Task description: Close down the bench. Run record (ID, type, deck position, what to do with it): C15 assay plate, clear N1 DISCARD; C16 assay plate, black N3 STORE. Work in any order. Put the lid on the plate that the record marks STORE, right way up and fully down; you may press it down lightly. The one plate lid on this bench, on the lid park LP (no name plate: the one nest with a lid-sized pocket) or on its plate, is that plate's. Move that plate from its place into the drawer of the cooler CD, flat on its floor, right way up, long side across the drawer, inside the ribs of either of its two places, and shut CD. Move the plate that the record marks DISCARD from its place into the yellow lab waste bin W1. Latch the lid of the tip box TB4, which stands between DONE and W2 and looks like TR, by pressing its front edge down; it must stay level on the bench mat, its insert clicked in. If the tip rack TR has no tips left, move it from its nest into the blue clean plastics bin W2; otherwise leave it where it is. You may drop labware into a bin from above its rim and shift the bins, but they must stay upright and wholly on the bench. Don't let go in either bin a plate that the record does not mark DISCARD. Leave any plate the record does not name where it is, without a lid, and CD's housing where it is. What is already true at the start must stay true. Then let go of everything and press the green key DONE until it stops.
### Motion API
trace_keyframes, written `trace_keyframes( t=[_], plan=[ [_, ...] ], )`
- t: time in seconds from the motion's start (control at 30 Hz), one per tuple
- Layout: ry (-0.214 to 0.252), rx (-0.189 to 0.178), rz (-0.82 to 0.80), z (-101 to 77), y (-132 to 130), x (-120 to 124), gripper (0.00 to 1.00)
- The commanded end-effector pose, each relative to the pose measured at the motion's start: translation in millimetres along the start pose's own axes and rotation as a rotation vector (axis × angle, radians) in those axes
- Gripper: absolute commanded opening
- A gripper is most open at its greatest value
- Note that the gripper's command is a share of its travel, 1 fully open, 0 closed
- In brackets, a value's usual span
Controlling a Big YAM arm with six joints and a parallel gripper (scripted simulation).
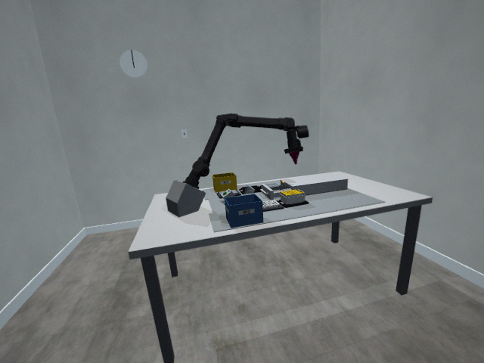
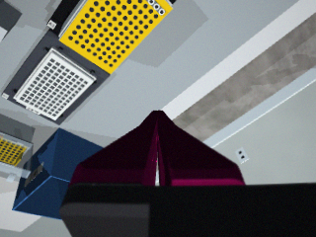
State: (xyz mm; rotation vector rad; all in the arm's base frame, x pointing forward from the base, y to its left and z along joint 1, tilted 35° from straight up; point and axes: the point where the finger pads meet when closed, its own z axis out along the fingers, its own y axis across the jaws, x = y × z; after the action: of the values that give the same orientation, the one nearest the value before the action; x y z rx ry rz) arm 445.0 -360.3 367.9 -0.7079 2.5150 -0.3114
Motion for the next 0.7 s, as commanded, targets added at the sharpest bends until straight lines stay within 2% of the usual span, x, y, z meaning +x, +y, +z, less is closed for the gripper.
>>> trace_keyframes(
  t=[0.0, 0.1, 0.13, 0.17, 0.23, 0.3, 0.33, 0.37, 0.4, 0.47, 0.5, 0.6, 0.63, 0.67],
  plan=[
    [-0.024, 0.004, 0.080, -23.3, 18, -11, 0.00],
    [-0.029, 0.027, 0.072, -28.4, 27, -14, 0.00],
    [-0.028, 0.027, 0.072, -30.1, 31, -14, 0.00],
    [-0.031, -0.006, 0.111, -31.4, 42, -13, 0.00],
    [-0.038, -0.015, 0.168, -35.6, 49, -9, 0.00],
    [-0.038, -0.015, 0.168, -35.6, 49, -9, 0.00],
    [-0.046, 0.004, 0.153, -35.9, 50, -14, 0.00],
    [-0.045, 0.004, 0.153, -37.3, 55, -14, 0.00],
    [-0.046, -0.029, 0.192, -38.6, 65, -13, 0.00],
    [-0.053, -0.041, 0.246, -41.8, 74, -10, 0.00],
    [-0.054, -0.043, 0.242, -42.5, 80, -13, 0.00],
    [-0.060, -0.020, 0.234, -46.3, 88, -13, 0.00],
    [-0.060, -0.051, 0.273, -47.3, 98, -12, 0.00],
    [-0.063, -0.062, 0.306, -48.5, 103, -11, 0.00]
  ],
)
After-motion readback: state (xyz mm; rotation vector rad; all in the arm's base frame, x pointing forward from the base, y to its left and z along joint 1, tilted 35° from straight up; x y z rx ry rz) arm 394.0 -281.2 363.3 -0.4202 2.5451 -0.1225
